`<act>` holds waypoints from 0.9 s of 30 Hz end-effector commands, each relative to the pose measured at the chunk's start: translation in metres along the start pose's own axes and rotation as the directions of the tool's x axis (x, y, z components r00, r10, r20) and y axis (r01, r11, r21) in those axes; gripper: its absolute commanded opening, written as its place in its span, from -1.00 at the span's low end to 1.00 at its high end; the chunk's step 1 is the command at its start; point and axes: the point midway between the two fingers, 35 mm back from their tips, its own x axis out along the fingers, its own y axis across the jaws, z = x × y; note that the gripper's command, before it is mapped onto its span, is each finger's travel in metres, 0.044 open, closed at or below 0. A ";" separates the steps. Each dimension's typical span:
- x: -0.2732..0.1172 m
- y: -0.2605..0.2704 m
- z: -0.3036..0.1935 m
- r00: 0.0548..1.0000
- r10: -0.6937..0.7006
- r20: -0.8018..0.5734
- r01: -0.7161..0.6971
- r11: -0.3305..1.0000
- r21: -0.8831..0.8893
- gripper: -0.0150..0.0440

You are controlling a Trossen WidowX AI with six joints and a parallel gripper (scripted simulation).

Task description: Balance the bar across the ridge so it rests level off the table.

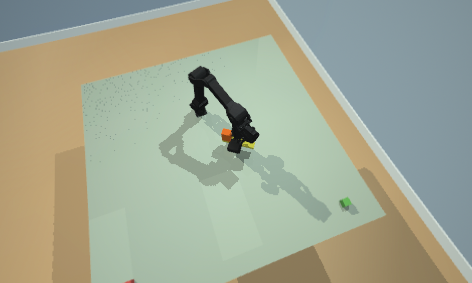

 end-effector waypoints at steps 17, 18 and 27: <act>0.000 0.000 0.000 1.000 0.000 -0.001 0.000 1.000 0.000 0.14; 0.000 0.000 0.000 1.000 0.000 -0.001 0.000 1.000 0.000 0.14; 0.000 0.000 0.000 1.000 0.000 -0.001 0.000 1.000 0.000 0.40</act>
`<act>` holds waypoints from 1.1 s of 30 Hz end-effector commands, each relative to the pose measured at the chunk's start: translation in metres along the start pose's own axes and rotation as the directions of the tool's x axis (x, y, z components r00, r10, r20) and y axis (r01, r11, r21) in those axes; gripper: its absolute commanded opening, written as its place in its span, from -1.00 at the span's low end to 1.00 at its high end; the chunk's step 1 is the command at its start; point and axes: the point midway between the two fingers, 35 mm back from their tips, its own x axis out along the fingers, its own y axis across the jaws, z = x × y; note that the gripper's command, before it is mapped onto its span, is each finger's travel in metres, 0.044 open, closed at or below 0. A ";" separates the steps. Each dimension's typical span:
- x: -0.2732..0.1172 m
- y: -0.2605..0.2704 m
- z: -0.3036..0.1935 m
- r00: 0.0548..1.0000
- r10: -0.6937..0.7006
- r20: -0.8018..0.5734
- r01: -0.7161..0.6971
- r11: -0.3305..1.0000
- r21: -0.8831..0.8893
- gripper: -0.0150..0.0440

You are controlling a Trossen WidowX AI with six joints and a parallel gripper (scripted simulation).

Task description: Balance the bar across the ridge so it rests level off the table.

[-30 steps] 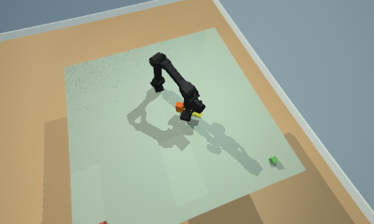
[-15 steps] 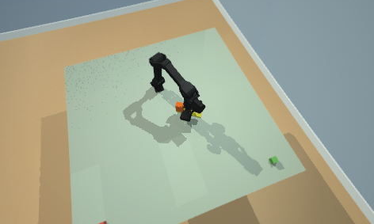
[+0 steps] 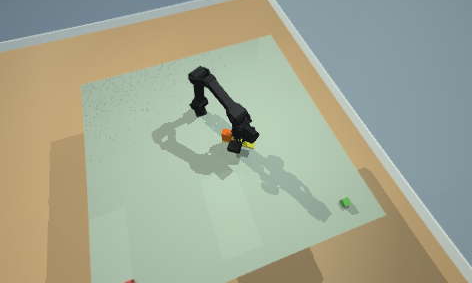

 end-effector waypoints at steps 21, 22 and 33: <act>-0.100 0.000 0.000 1.000 0.000 0.000 0.000 1.000 0.000 1.00; -0.100 0.000 0.000 1.000 0.000 0.000 0.000 1.000 0.000 1.00; -0.100 0.000 0.000 1.000 0.000 0.000 0.000 1.000 0.000 1.00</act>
